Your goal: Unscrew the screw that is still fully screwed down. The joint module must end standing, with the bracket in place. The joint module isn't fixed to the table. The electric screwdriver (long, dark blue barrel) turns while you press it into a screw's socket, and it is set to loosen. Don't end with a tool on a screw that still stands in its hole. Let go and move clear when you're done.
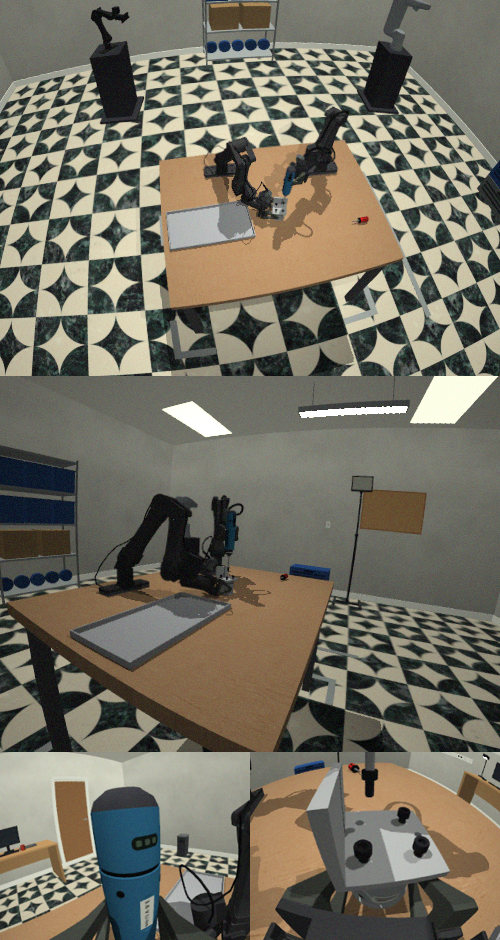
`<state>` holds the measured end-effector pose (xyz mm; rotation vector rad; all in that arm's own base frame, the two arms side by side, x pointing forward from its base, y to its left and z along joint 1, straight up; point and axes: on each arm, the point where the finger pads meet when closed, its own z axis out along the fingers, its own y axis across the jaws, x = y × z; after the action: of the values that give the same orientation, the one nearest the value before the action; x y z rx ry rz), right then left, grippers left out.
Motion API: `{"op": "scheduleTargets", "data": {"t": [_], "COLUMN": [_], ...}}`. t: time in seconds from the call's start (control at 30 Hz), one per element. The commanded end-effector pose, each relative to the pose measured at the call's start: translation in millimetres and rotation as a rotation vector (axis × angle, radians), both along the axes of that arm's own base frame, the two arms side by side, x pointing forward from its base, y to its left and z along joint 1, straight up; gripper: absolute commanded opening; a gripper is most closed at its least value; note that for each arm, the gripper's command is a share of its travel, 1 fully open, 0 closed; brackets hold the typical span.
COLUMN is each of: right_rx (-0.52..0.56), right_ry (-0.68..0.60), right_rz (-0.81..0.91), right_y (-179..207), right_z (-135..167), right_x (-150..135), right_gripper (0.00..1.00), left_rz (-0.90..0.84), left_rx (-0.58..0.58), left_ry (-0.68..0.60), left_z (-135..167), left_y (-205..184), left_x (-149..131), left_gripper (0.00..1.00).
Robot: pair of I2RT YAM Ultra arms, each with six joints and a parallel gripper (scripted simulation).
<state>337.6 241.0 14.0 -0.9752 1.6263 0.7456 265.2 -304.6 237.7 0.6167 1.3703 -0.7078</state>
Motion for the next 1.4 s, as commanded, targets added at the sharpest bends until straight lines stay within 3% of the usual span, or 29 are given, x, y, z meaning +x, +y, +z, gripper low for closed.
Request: {"op": "scheduleTargets", "data": {"t": [0.0, 1.37], "right_rx": [-0.003, -0.003], "right_ry": [0.007, 0.007], "right_rz": [0.015, 0.015], "right_y": [6.5, 6.5], "right_z": [-4.9, -4.9], "right_x": [2.5, 2.5], "right_gripper": [0.59, 0.59], "left_rz": [0.003, 0.008], "left_rx": [-0.089, -0.076], "left_ry": [-0.073, -0.064], "left_z": [44.9, 52.9], "left_y": [2.5, 3.3], "left_x": [3.3, 3.7], "left_gripper": [0.42, 0.42]}}
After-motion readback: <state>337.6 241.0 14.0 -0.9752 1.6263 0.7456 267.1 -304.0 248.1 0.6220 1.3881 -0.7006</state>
